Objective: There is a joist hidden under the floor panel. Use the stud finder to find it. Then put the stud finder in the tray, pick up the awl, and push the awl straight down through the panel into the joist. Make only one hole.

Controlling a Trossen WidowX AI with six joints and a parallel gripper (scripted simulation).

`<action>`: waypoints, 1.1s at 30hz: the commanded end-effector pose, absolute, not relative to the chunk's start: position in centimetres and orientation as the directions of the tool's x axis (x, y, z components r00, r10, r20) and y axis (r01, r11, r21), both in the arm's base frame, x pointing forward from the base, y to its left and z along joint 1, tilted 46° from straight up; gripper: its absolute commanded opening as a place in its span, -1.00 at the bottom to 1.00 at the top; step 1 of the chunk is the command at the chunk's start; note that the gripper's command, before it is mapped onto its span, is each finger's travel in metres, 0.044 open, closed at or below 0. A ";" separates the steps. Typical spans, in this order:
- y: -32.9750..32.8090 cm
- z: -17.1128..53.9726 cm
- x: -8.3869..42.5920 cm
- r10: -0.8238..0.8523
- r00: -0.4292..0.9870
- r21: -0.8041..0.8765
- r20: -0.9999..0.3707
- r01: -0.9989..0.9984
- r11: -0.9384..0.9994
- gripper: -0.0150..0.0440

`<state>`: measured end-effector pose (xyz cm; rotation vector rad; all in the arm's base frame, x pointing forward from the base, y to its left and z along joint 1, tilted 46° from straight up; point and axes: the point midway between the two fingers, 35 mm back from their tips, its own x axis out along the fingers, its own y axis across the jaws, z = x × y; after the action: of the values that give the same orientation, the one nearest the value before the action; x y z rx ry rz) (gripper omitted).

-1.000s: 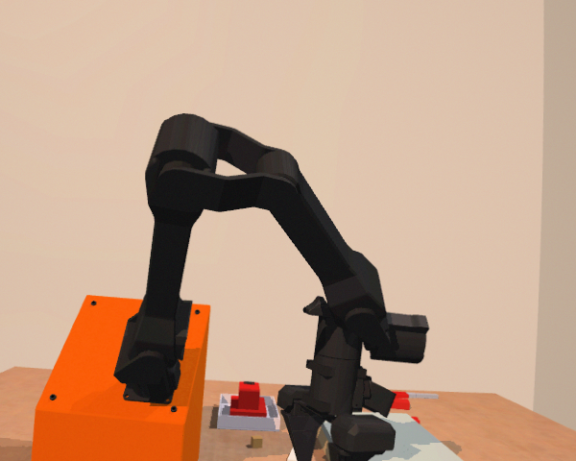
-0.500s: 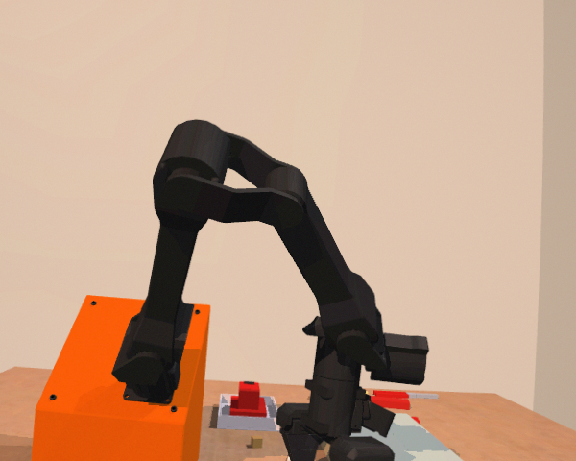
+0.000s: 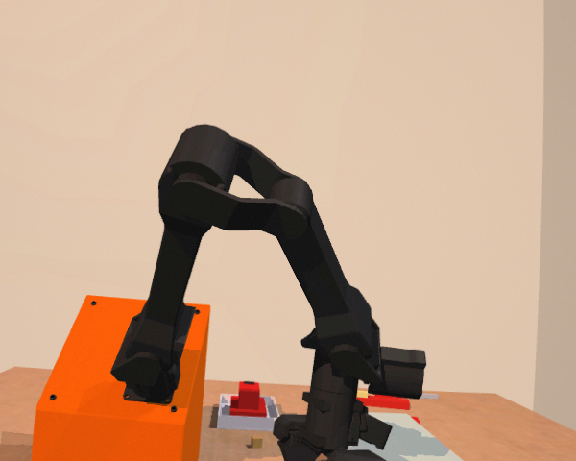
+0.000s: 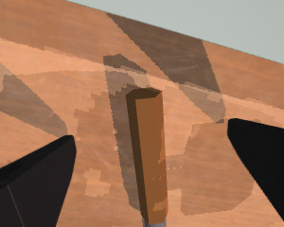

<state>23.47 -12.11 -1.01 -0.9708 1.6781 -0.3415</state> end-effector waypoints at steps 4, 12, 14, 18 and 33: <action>-12.2 -1.1 23.2 -0.746 -0.055 -0.657 -0.664 -0.434 0.617 0.38; -12.2 -1.1 23.2 -0.746 -0.055 -0.657 -0.664 -0.434 0.617 -0.27; -12.2 -1.1 23.2 -0.746 -0.055 -0.657 -0.664 -0.434 0.617 -0.31; -12.1 -1.1 23.3 -0.745 -0.055 -0.657 -0.664 -0.434 0.617 -0.47; -6.5 3.5 24.1 -0.732 -0.051 -0.645 -0.679 -0.435 0.629 -0.49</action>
<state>23.73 -7.70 2.14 -0.9804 1.6996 -0.3118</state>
